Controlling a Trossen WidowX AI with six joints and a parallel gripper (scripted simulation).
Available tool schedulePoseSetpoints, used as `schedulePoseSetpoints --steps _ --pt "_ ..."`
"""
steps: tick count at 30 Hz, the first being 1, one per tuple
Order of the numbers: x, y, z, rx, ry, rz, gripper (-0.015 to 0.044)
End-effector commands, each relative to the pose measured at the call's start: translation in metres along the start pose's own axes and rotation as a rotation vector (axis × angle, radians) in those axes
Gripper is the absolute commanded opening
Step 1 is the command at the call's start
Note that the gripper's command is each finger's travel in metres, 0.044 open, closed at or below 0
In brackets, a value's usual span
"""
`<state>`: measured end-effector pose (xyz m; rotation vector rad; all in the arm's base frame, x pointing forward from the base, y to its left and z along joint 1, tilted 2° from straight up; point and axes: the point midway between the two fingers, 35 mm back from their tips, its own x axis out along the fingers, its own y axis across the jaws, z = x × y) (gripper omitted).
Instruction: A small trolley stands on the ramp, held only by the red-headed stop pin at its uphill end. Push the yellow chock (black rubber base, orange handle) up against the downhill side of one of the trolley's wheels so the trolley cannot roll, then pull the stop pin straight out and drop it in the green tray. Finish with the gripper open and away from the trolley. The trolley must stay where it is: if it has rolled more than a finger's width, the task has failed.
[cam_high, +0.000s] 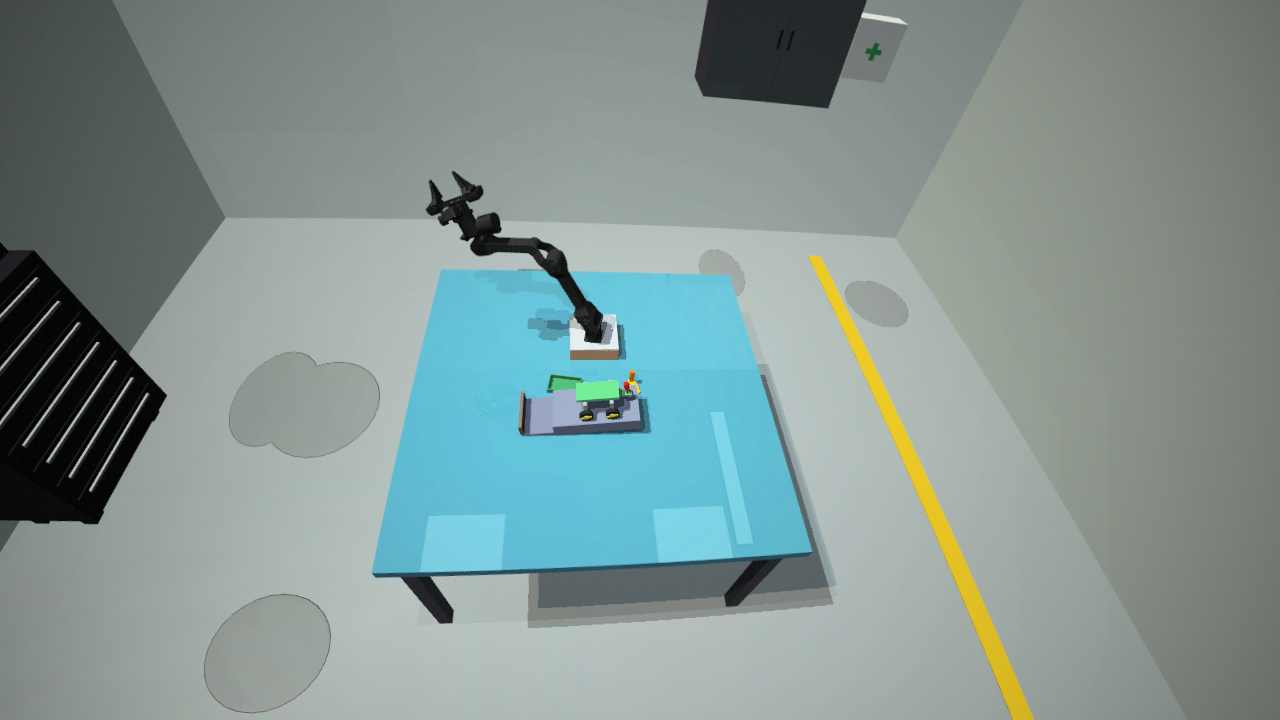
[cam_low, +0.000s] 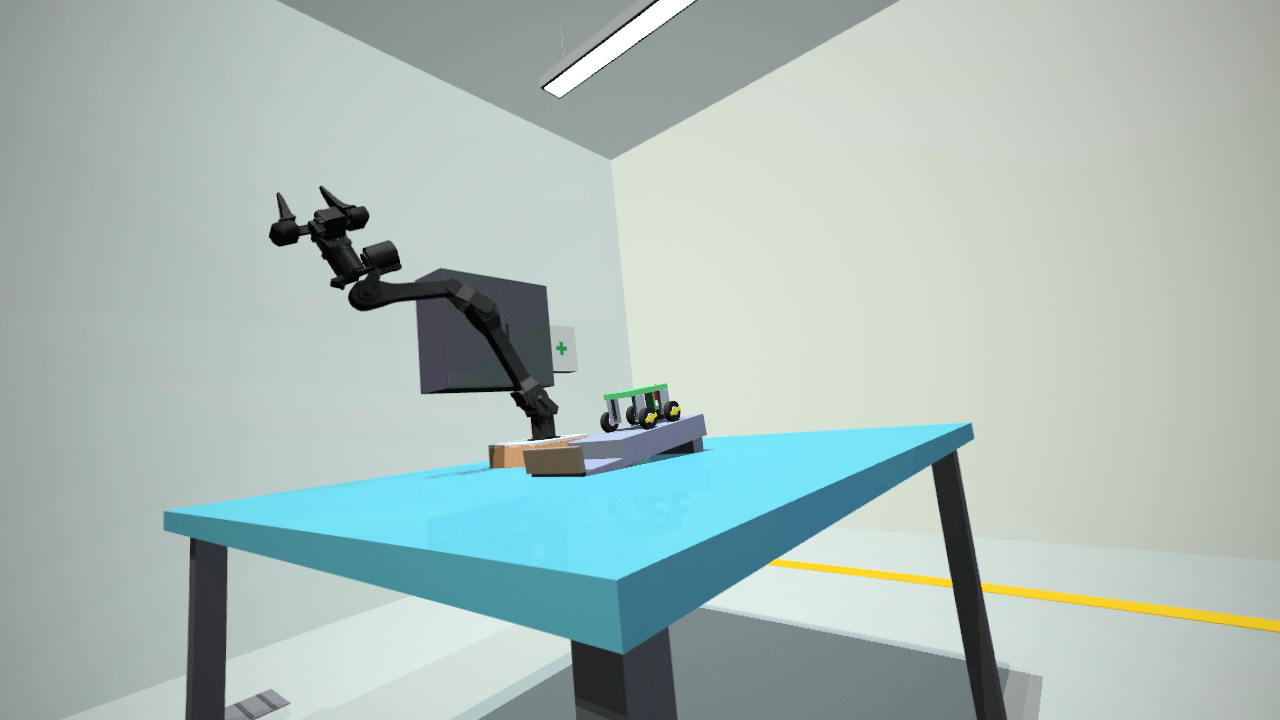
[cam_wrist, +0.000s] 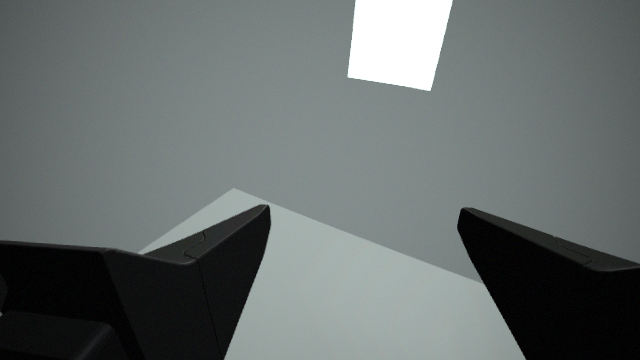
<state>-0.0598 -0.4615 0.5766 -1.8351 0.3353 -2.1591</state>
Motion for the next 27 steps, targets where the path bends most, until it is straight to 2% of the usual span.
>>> schedulePoseSetpoints --steps 1,8,16,27 --pt "0.000 0.001 0.001 0.007 -0.001 0.004 0.0374" --pt "-0.011 0.028 0.056 0.256 -0.029 0.153 0.0190" --pt "-0.041 0.055 0.145 0.617 -0.046 0.385 0.0190" --pt "-0.107 0.060 0.271 1.077 -0.026 0.746 0.0190"
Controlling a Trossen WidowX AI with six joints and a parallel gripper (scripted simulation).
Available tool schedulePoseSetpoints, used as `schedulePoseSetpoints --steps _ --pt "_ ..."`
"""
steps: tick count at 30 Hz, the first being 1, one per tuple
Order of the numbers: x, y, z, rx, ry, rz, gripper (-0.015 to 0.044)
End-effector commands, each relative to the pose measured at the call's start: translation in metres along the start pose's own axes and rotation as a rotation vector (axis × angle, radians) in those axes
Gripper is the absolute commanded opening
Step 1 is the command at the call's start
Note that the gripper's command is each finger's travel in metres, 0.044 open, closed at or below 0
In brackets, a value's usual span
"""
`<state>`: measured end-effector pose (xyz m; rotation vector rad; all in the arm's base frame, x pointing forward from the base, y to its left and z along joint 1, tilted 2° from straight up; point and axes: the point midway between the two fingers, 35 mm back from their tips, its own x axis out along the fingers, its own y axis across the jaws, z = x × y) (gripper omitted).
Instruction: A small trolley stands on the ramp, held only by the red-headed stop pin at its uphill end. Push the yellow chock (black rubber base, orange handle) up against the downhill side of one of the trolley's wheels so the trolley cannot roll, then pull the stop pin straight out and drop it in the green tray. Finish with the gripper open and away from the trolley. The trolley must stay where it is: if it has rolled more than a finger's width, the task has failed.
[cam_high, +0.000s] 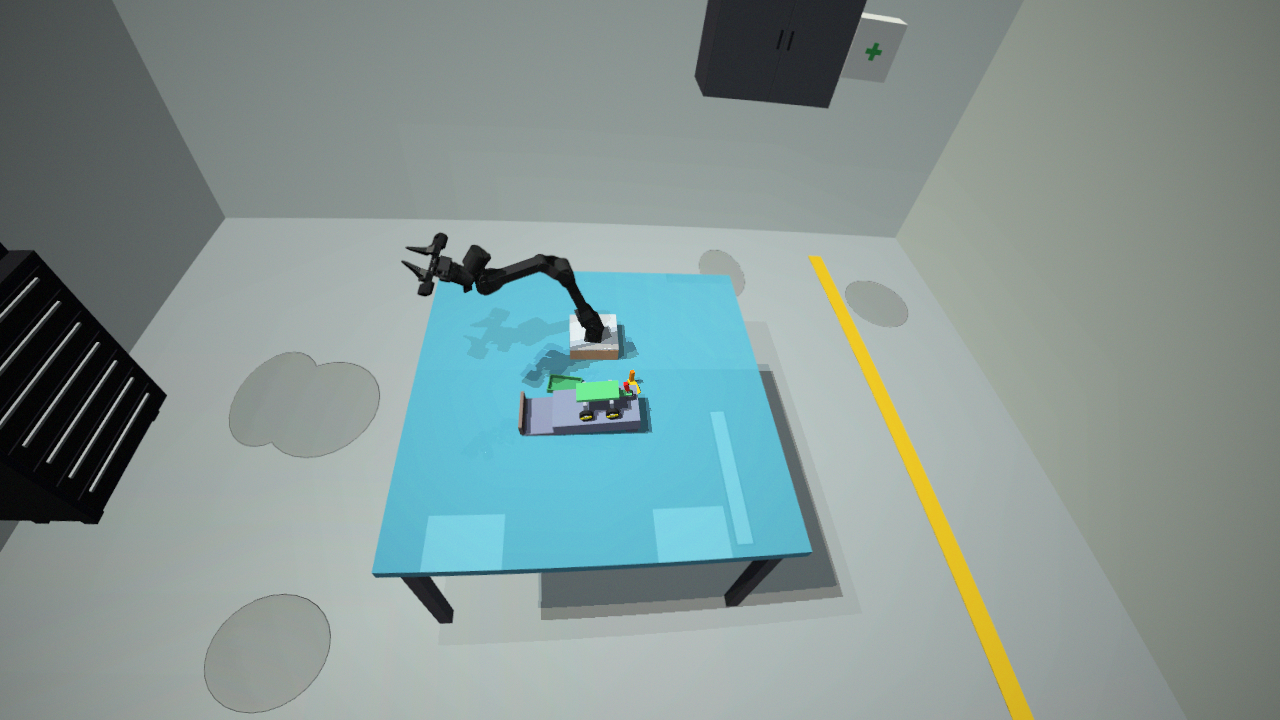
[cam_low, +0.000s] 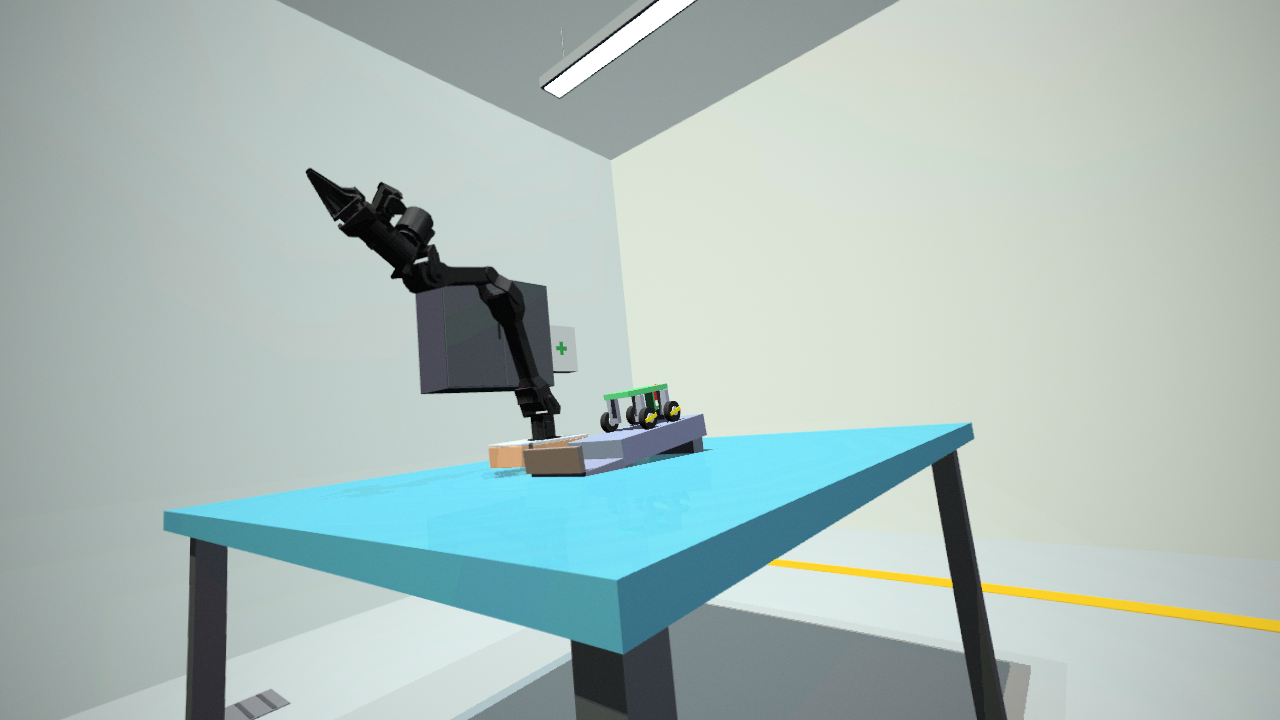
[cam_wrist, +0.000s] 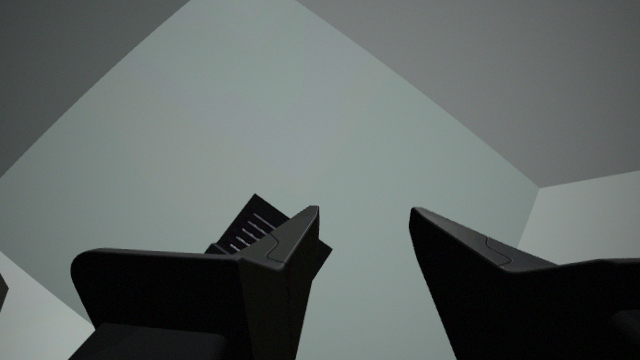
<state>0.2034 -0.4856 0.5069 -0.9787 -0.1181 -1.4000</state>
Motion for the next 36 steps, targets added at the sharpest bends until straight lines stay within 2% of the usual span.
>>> schedulePoseSetpoints --steps 1,8,17,27,36 --pt "-0.008 0.034 0.018 0.129 0.013 0.095 0.0190" --pt "-0.042 0.111 0.063 0.417 0.080 0.317 0.0190" --pt "-0.111 0.194 0.126 0.749 0.227 0.601 0.0190" --pt "-0.212 0.254 0.191 1.026 0.467 0.891 0.0190" --pt "-0.321 0.278 0.239 1.182 0.753 1.121 0.0190"
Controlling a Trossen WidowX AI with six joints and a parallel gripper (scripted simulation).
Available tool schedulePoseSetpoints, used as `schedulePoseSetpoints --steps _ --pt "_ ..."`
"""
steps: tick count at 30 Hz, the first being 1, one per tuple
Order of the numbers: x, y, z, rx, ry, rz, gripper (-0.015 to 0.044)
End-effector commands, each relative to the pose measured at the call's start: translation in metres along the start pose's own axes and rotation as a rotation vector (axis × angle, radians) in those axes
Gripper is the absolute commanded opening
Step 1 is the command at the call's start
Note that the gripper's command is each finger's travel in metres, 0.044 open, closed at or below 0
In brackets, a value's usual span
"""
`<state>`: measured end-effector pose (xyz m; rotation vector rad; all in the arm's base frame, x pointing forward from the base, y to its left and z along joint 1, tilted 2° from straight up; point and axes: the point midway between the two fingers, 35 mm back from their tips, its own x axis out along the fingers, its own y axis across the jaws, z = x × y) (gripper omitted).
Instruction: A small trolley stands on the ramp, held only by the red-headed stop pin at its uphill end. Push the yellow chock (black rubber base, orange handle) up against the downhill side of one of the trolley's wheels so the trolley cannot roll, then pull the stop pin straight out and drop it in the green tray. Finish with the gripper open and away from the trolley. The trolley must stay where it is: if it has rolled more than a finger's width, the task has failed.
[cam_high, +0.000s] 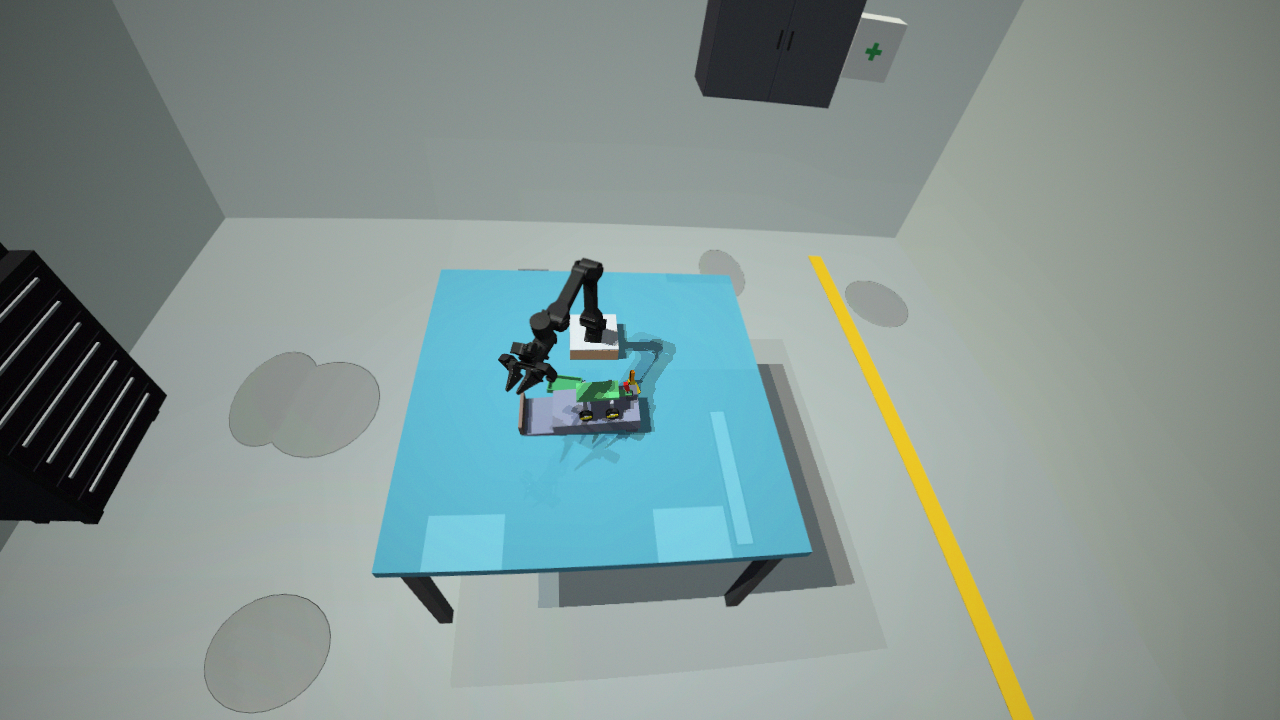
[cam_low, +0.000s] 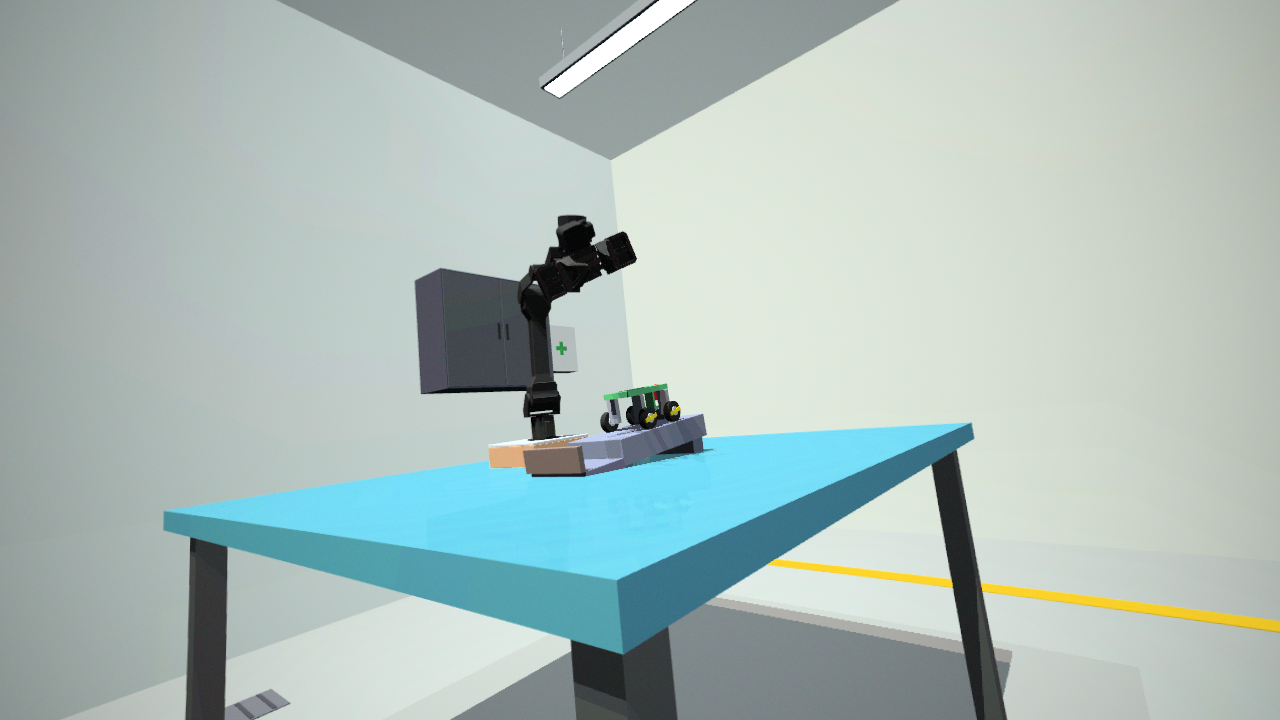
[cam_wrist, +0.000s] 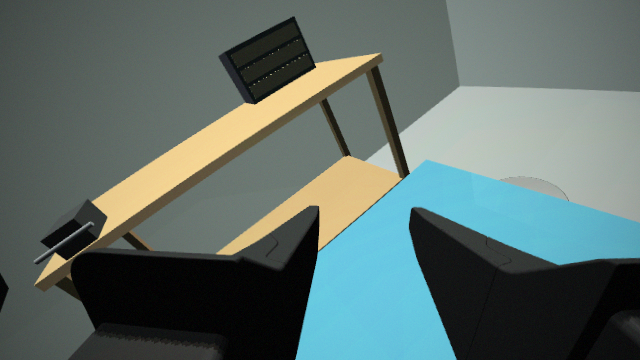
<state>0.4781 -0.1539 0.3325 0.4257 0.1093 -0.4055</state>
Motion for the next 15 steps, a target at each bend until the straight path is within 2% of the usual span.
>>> schedulePoseSetpoints --steps 1,7,15 --pt "-0.011 0.027 -0.030 0.085 0.096 0.041 0.0190" --pt "-0.039 0.071 -0.092 0.218 0.300 0.074 0.0190" --pt "-0.086 0.103 -0.165 0.312 0.550 0.049 0.0190"
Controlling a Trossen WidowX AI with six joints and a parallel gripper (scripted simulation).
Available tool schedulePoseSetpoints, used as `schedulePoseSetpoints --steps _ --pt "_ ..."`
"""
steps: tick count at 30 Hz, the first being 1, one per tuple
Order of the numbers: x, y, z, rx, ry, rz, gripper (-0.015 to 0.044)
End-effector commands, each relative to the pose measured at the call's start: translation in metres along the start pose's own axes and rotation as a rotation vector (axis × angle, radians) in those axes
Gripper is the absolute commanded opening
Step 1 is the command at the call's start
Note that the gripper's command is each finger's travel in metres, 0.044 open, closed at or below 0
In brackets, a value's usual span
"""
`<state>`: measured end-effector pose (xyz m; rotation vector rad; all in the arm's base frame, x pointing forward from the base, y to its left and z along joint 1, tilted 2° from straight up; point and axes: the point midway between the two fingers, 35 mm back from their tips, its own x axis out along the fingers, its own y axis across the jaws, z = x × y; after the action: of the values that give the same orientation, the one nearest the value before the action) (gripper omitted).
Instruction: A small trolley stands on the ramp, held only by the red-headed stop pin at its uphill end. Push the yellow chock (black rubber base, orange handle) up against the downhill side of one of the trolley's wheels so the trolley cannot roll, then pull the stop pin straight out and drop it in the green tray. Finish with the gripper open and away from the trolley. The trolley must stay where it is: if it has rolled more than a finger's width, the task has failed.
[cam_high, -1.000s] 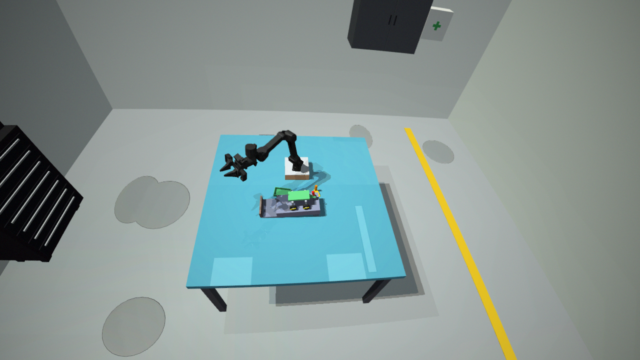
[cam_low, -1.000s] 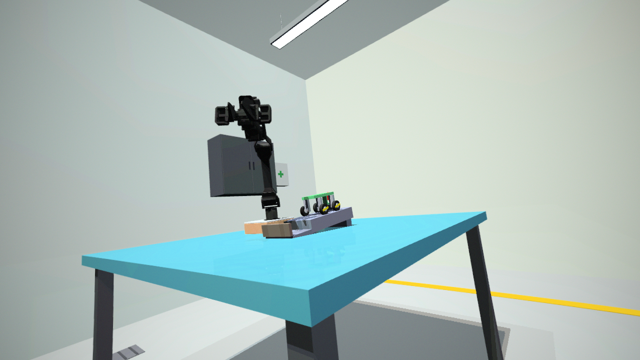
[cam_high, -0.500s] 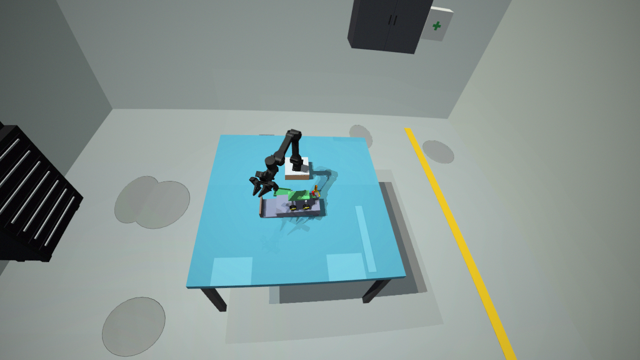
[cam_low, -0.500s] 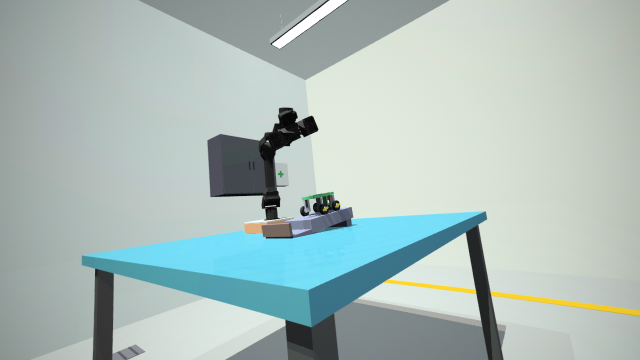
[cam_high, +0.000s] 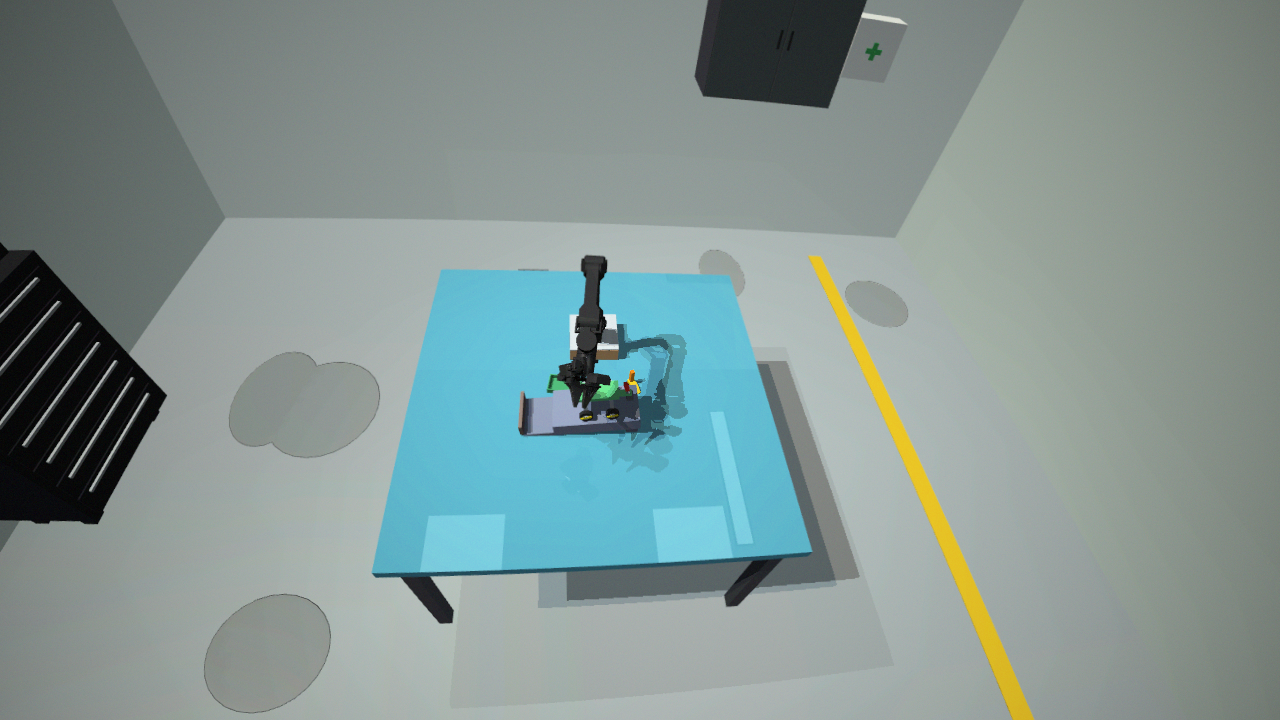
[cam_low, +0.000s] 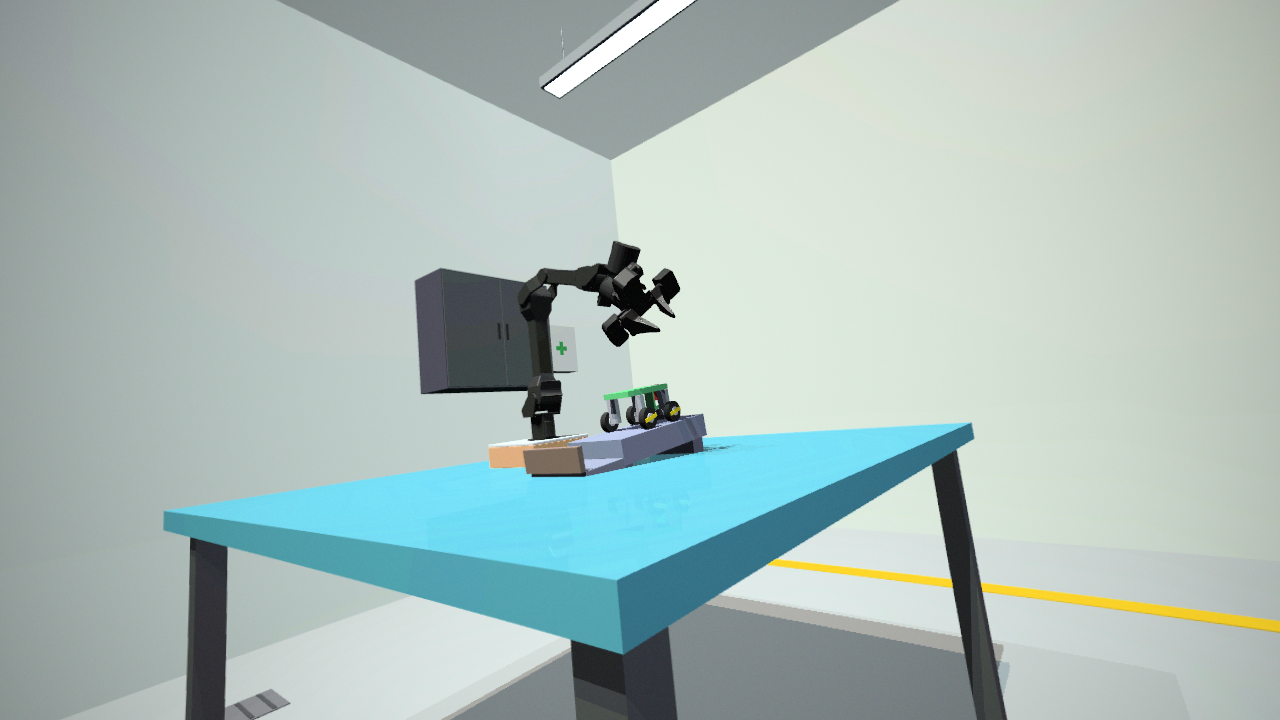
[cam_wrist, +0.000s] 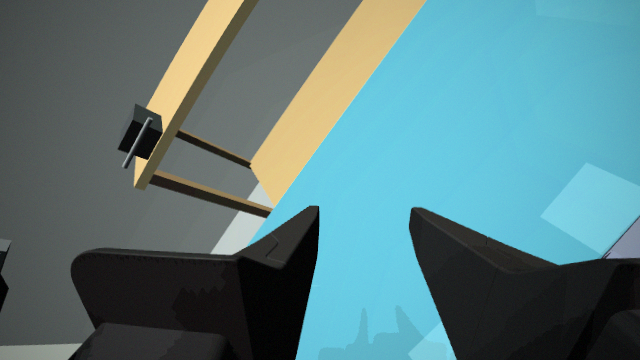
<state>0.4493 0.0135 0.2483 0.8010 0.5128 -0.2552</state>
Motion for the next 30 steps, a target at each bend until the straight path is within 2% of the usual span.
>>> schedulePoseSetpoints --steps 1,14,20,30 --pt "-0.006 0.002 -0.035 0.044 0.093 -0.018 0.0190" --pt "-0.063 -0.004 -0.185 0.163 0.469 -0.188 0.0190" --pt "-0.087 -0.017 -0.223 0.168 0.553 -0.279 0.0190" --pt "-0.150 -0.081 -0.286 0.192 0.620 -0.648 0.0190"
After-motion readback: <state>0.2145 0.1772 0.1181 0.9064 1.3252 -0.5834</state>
